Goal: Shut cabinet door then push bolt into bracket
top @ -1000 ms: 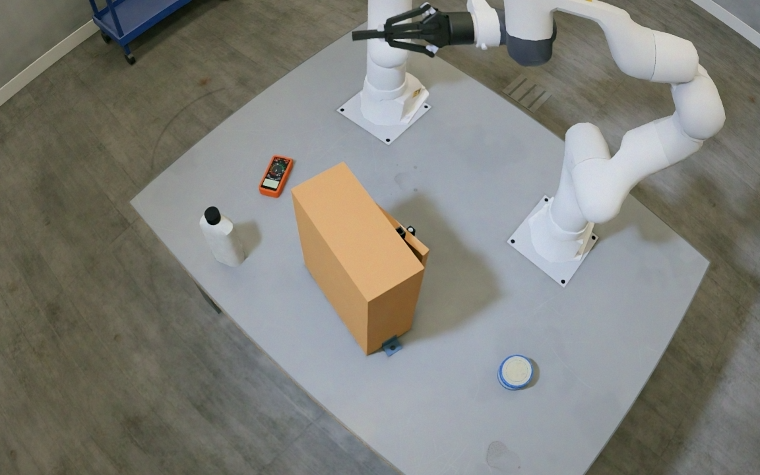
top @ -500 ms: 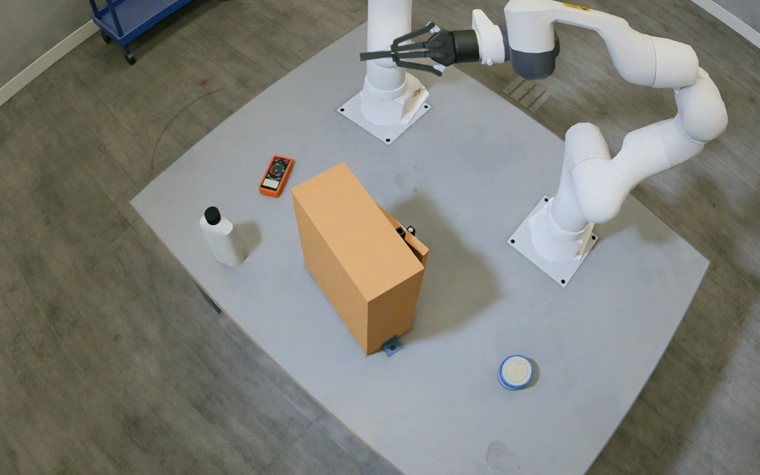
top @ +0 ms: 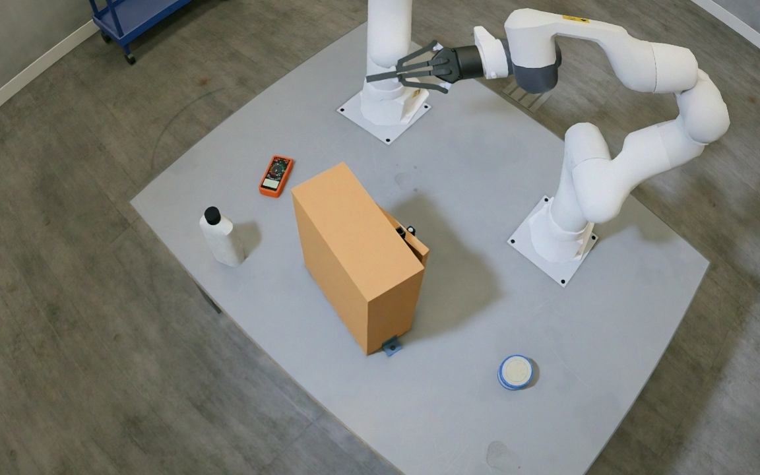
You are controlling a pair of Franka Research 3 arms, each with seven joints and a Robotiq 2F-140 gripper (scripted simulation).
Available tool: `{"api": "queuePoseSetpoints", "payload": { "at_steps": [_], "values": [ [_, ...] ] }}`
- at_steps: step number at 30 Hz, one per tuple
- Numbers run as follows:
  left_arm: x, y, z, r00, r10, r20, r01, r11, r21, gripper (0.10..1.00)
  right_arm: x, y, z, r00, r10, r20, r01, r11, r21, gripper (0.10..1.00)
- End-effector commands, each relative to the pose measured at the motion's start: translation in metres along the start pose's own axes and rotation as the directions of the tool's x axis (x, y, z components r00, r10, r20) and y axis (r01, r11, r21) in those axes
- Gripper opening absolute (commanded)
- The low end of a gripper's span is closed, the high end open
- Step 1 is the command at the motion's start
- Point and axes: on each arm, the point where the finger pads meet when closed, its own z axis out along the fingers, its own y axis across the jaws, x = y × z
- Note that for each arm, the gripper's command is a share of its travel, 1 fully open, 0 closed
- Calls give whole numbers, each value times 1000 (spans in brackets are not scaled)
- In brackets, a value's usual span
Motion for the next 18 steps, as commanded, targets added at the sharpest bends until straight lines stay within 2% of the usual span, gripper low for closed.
{"api": "queuePoseSetpoints", "payload": {
  "at_steps": [1, 15, 17, 18],
  "values": [
    [3, 11, -1, 996, 92, -11, -92, 995, -37, 99, 0, 0, 0, 1000, 0, 0, 0, 1000, 0, 1000],
    [11, 51, -4, 984, 175, -30, -177, 979, -105, 99, 0, 0, 0, 1000, 0, 0, 0, 1000, 0, 1000],
    [11, 51, -4, 984, 175, -30, -177, 979, -105, 99, 0, 0, 0, 1000, 0, 0, 0, 1000, 0, 1000],
    [12, 59, -4, 981, 190, -34, -193, 974, -120, 99, 0, 0, 0, 1000, 0, 0, 0, 1000, 0, 1000]
  ]
}}
